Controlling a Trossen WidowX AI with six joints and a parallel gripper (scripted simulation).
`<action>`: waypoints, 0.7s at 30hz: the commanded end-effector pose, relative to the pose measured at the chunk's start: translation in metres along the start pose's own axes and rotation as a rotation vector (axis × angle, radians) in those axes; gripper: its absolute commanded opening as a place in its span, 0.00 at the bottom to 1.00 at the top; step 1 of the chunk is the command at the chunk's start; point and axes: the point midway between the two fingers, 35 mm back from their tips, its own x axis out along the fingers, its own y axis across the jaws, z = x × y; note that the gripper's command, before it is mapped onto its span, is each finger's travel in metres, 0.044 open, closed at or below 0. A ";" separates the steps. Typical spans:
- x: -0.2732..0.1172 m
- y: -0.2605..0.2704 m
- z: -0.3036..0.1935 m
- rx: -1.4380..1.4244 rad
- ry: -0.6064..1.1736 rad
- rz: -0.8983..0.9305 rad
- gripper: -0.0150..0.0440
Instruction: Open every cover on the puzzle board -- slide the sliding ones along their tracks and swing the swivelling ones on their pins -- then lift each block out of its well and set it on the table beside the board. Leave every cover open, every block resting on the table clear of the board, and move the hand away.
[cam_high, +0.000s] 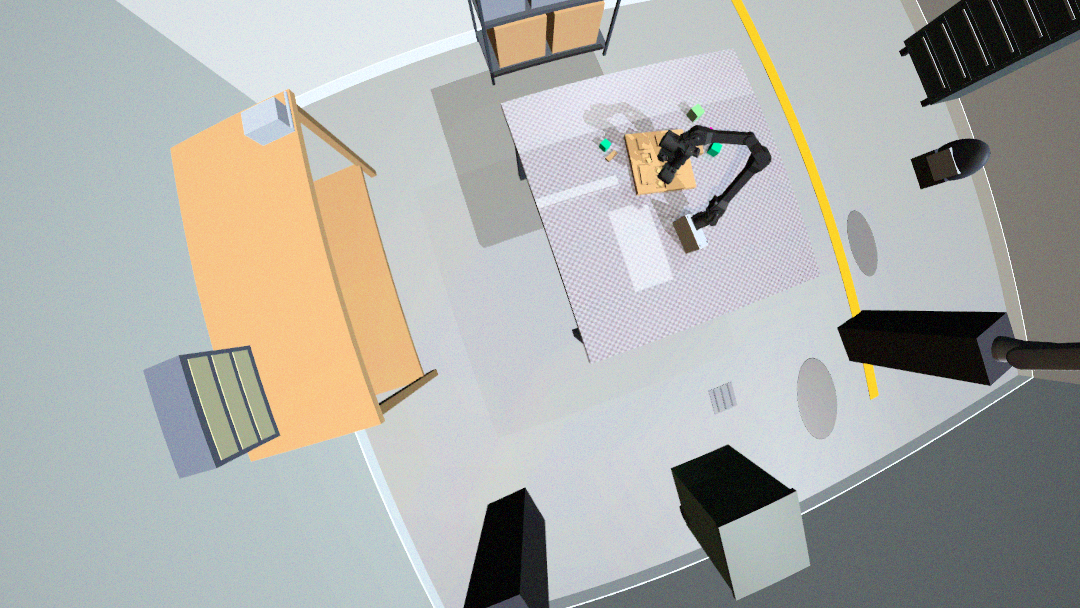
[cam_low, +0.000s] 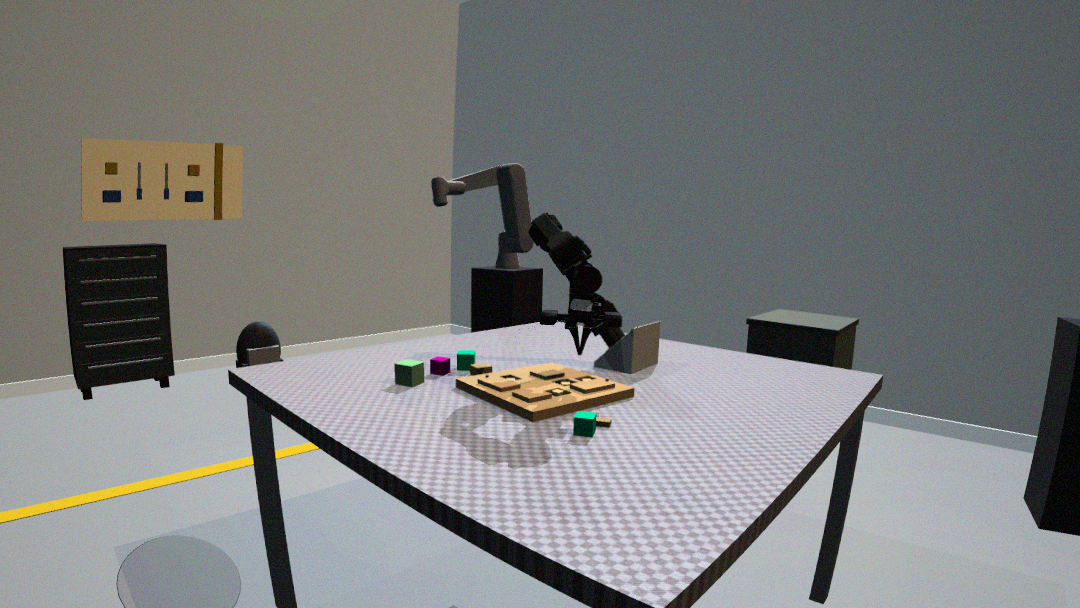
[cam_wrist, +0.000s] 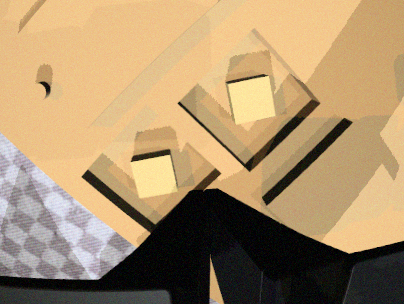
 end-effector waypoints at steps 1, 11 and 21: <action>0.003 0.017 -0.014 -0.108 0.004 0.002 0.25; 0.014 0.019 -0.015 -0.121 0.004 0.002 0.25; 0.053 0.020 -0.018 -0.121 0.005 0.000 0.25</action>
